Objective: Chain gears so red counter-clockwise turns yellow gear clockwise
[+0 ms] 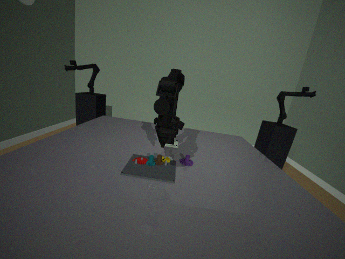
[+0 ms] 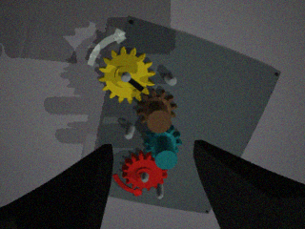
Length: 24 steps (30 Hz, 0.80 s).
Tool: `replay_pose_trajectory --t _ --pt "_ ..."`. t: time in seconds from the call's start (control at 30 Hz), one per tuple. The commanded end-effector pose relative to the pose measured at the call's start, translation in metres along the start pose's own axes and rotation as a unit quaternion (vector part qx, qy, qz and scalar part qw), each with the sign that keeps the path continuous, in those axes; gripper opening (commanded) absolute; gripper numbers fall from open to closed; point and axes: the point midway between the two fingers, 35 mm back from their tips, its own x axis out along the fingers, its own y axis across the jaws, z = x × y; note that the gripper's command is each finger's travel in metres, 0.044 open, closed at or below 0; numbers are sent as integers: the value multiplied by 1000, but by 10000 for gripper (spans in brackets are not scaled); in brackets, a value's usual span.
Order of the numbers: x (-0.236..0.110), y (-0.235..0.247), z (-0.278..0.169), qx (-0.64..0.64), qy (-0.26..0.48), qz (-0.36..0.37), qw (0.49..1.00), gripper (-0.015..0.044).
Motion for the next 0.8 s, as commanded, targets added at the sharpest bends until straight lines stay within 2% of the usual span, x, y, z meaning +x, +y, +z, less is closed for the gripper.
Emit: replay_pose_trajectory --t 0.0,0.17,0.2,0.77 --pt "-30 0 0 -1 5 -12 1000 298" --pt "-32 1 0 -1 5 -12 1000 429" --pt "-32 1 0 -1 5 -12 1000 440" --pt "-32 1 0 -1 5 -12 1000 440"
